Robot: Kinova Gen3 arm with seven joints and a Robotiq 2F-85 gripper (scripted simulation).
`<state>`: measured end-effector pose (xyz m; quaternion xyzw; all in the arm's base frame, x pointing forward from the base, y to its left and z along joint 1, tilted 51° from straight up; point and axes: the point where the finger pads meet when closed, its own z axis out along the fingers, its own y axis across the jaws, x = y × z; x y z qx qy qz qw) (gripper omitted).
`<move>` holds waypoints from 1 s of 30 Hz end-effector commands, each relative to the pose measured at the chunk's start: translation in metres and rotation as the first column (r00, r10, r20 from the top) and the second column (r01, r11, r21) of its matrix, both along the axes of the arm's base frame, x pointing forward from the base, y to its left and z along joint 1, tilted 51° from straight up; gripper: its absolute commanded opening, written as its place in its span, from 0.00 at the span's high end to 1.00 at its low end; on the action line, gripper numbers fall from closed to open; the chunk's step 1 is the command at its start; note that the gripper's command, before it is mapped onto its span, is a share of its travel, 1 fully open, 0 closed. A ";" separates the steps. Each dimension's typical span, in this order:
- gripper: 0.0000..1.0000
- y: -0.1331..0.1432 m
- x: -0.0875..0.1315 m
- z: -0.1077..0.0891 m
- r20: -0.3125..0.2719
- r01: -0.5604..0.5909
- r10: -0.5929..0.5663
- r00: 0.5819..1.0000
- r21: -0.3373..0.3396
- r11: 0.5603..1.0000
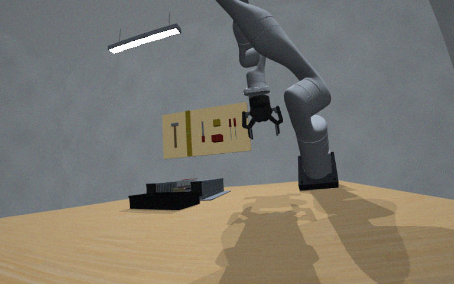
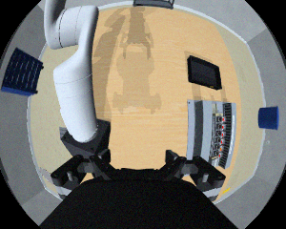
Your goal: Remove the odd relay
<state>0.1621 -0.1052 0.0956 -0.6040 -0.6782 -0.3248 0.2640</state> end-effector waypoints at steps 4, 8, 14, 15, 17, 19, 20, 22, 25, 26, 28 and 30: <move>0.00 0.000 0.000 0.000 0.000 0.001 -0.001 1.000 -0.001 1.000; 0.00 0.000 0.000 0.000 0.000 0.001 -0.001 1.000 -0.001 1.000; 0.00 0.000 0.000 0.000 0.000 0.001 -0.001 1.000 -0.001 1.000; 0.00 0.000 0.000 0.000 0.000 0.001 -0.001 1.000 -0.001 1.000; 0.00 0.000 0.000 0.000 0.000 0.001 -0.001 1.000 -0.001 1.000; 0.39 0.000 0.000 0.000 0.000 0.001 -0.001 1.000 -0.001 1.000; 0.39 0.000 0.000 0.000 0.000 0.001 -0.001 1.000 -0.001 1.000; 0.39 0.000 0.000 0.000 0.000 0.001 -0.001 1.000 -0.001 1.000; 0.39 0.000 0.000 0.000 0.000 0.001 -0.001 1.000 -0.001 1.000; 0.39 0.000 0.000 0.000 0.000 0.001 -0.001 1.000 -0.001 1.000; 0.39 0.000 0.000 0.000 0.000 0.001 -0.001 1.000 -0.001 1.000; 0.39 0.000 0.000 0.000 0.000 0.001 -0.001 1.000 -0.001 1.000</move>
